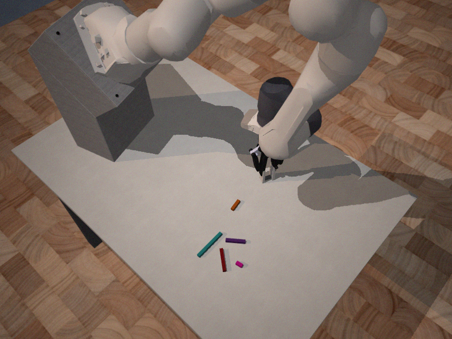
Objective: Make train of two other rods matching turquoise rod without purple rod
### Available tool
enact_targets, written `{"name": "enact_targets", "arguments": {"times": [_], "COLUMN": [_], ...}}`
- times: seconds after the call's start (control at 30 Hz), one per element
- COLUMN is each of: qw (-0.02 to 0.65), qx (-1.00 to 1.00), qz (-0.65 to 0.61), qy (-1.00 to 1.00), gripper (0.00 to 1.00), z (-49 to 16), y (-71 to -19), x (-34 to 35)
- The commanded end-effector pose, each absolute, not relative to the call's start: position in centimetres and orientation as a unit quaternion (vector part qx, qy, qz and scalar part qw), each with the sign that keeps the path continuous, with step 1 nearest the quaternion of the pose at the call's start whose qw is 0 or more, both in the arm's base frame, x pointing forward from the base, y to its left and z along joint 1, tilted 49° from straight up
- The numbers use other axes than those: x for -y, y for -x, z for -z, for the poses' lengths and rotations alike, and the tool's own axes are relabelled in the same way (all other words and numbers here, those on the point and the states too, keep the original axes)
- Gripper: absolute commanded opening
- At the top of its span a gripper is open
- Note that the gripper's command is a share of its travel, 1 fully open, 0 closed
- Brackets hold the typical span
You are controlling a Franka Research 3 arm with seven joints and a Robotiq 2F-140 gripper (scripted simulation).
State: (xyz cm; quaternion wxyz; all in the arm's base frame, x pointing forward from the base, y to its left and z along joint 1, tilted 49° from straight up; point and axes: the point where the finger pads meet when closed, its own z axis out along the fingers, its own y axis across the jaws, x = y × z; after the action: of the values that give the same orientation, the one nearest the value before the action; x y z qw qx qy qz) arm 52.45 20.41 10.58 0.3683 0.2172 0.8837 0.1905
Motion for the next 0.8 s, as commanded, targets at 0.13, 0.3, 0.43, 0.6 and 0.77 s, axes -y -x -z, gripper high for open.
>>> {"name": "enact_targets", "arguments": {"times": [0.13, 0.3, 0.43, 0.6, 0.77], "qw": [0.369, 0.369, 0.369, 0.369, 0.365], "qx": [-0.884, -0.884, -0.884, -0.884, -0.884], "qz": [-0.19, -0.19, -0.19, -0.19, -0.195], "qy": [-0.215, -0.215, -0.215, -0.215, -0.217], "gripper": [0.16, 0.16, 0.16, 0.16, 0.16], "z": [-10.56, -10.56, -10.56, -10.57, -11.3], "y": [-52.5, -52.5, -52.5, -52.49, -51.67], "x": [-20.57, -20.57, -20.57, -20.57, -20.35]}}
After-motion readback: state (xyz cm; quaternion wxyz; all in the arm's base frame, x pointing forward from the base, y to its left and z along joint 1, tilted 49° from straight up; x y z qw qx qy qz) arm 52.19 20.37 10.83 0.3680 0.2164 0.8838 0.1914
